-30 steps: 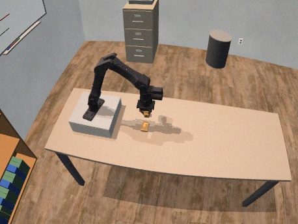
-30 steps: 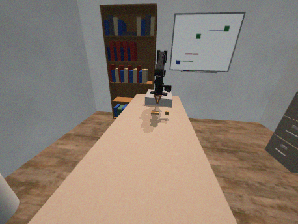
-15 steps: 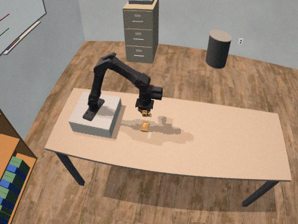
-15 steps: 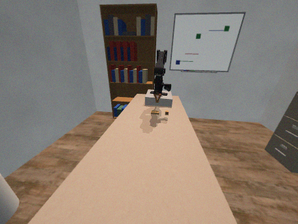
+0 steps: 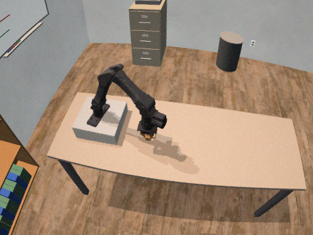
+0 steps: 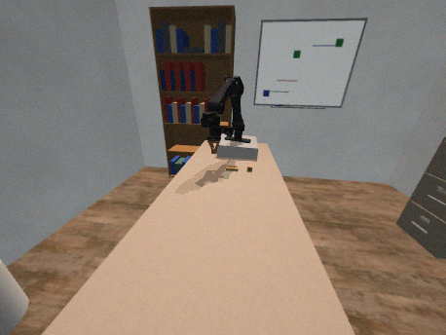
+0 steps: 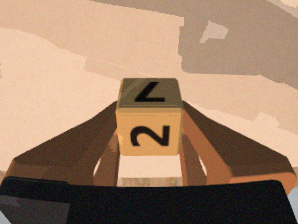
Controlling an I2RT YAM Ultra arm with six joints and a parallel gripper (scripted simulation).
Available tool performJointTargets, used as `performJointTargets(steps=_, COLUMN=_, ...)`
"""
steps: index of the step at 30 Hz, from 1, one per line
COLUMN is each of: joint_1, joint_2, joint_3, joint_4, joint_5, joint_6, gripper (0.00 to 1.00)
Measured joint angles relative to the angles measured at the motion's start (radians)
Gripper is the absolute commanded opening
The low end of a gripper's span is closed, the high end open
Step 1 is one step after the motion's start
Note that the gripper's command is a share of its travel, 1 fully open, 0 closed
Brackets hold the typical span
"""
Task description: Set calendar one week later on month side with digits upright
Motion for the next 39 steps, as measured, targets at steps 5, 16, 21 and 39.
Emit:
performJointTargets(steps=5, joint_1=0.008, joint_2=0.000, joint_3=0.000, joint_4=-0.001, joint_5=-0.009, joint_6=-0.018, gripper=0.26)
performJointTargets(steps=16, joint_1=0.010, joint_2=0.017, joint_3=-0.023, joint_4=0.027, joint_5=-0.010, joint_6=-0.024, gripper=0.26)
performJointTargets(steps=21, joint_1=0.012, joint_2=0.029, joint_3=-0.042, joint_4=0.063, joint_5=-0.010, joint_6=-0.023, gripper=0.26)
performJointTargets(steps=39, joint_1=0.021, joint_2=0.167, joint_3=-0.140, joint_4=0.291, joint_5=-0.010, joint_6=-0.013, gripper=0.26)
